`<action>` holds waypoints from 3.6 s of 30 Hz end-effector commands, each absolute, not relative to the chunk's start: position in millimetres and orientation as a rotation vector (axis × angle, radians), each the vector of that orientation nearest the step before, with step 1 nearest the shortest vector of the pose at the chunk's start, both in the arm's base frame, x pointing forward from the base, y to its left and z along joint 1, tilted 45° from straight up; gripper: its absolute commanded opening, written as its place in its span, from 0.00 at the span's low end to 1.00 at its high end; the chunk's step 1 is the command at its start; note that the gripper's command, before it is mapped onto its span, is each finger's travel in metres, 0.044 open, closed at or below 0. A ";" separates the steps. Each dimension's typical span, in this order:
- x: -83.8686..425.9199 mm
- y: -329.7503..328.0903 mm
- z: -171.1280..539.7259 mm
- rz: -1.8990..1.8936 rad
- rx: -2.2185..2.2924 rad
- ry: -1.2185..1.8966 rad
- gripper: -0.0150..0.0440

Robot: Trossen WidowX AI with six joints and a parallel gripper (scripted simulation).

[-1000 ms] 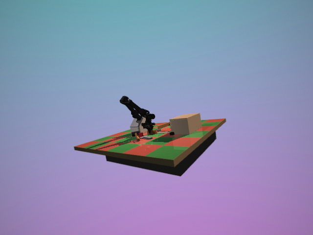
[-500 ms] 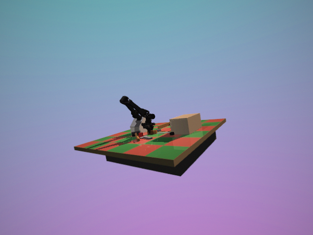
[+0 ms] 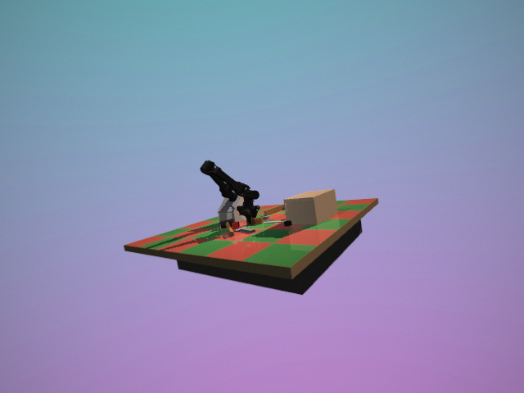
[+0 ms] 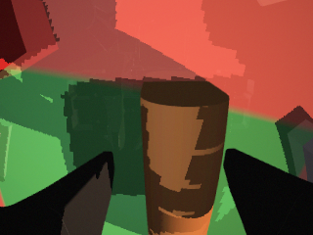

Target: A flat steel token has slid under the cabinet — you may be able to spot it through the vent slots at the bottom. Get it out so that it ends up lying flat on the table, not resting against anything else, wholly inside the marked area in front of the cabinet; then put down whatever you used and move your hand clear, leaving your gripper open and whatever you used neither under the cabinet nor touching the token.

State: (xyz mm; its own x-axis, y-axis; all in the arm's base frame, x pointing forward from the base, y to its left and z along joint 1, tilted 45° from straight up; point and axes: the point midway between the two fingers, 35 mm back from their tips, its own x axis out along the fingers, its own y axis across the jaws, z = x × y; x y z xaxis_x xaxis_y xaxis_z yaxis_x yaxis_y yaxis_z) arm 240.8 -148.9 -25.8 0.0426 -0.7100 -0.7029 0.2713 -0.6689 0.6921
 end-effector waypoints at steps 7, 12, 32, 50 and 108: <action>240.8 -149.3 -26.0 -1.718 1.598 -0.453 0.51; 240.8 -149.3 -26.0 -1.718 1.598 -0.453 0.45; 252.2 -146.0 -28.7 -1.720 1.602 -0.454 0.25; 272.4 -139.8 -33.8 -1.721 1.606 -0.455 0.25; 334.0 -122.5 -46.8 -1.719 1.612 -0.457 0.25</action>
